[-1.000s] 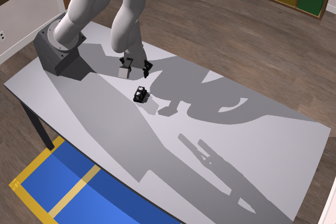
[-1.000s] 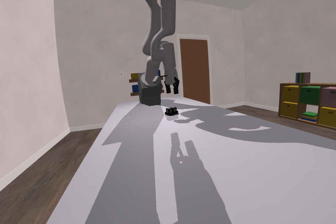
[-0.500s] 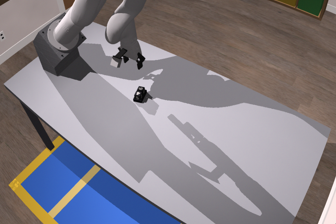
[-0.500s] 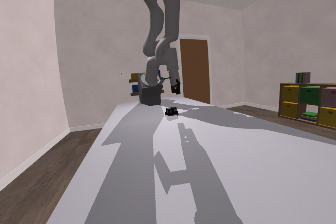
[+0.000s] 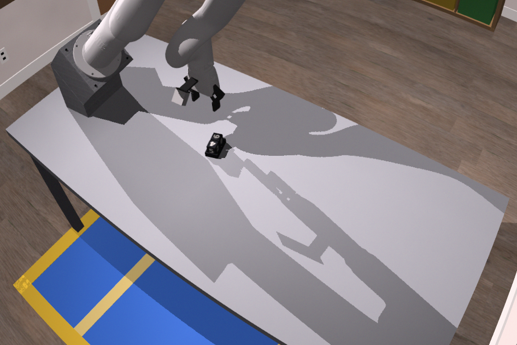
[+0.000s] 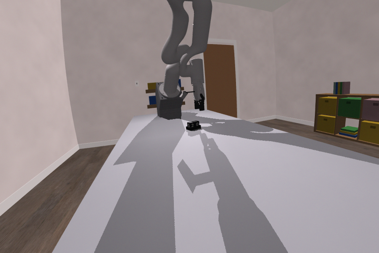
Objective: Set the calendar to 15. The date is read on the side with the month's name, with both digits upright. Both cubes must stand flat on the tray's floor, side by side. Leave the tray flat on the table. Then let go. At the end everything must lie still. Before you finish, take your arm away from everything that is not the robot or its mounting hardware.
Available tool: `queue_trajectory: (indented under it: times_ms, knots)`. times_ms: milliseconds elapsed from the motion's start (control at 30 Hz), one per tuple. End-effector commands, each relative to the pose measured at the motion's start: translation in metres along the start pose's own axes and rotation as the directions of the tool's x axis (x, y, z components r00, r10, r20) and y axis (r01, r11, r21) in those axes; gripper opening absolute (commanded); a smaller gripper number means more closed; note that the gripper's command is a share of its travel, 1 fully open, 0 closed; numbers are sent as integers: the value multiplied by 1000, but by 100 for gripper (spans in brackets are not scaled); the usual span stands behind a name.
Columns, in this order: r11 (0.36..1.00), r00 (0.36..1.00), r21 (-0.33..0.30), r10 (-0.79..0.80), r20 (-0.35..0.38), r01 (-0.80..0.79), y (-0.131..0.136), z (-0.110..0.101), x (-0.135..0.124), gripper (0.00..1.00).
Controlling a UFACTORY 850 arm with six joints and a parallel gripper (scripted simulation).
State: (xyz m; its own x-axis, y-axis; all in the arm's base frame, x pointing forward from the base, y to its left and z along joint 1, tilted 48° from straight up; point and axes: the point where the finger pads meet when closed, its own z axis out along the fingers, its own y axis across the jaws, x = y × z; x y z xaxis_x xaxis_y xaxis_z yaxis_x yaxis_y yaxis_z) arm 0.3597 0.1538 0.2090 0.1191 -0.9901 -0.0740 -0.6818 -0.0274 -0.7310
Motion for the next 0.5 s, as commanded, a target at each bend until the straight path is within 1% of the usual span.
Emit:
queue_trajectory:
  times_ms: [0, 167, 467]
  knots:
    - [1000, 1000, 4, 1, -1, -1, -1, 21, 0, 100]
    - [1000, 1000, 4, 1, -1, -1, -1, 34, 0, 100]
    - [1000, 1000, 4, 1, -1, -1, -1, 36, 0, 100]
